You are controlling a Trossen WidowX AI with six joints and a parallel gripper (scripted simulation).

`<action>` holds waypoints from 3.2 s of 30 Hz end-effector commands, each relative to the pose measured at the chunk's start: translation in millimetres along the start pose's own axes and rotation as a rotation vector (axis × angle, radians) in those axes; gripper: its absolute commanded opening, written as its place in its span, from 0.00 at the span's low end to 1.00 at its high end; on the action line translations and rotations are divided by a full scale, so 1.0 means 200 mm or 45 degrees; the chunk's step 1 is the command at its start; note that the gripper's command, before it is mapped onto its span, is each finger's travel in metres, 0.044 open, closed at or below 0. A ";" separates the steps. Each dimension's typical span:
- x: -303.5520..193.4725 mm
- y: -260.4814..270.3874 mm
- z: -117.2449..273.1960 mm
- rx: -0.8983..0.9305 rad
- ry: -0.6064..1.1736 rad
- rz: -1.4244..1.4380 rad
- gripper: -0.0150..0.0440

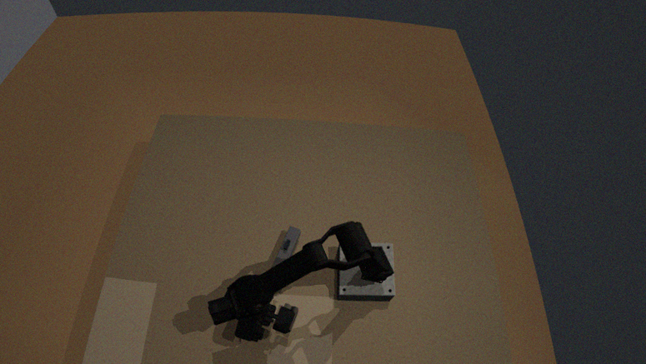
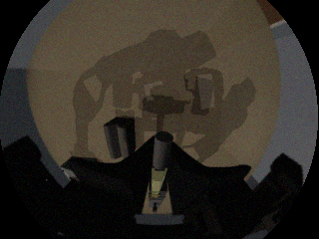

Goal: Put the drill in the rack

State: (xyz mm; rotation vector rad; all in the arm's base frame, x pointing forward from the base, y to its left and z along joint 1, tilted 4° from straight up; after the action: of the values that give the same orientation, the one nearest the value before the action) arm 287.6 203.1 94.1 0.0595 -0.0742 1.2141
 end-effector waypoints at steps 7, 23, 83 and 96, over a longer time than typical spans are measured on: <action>0.00 0.00 0.02 -0.006 -0.006 0.005 0.25; 0.01 -0.01 0.03 -0.006 -0.006 0.005 0.25; 0.01 0.27 0.00 0.001 -0.006 0.004 0.25; 0.01 0.35 -0.02 0.003 -0.006 0.004 0.25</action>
State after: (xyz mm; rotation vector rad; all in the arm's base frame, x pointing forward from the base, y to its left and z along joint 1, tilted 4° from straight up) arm 222.7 229.5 92.8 0.0692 -0.0720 1.2232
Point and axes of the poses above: the point midway between the two fingers, 35 mm back from their tips, its own z axis back along the fingers, its own y axis across the jaws, x = y × z, the point moved 5 cm from there along z, back along the fingers, and after that the axes turned 14 degrees about -z, right-handed, at the moved point
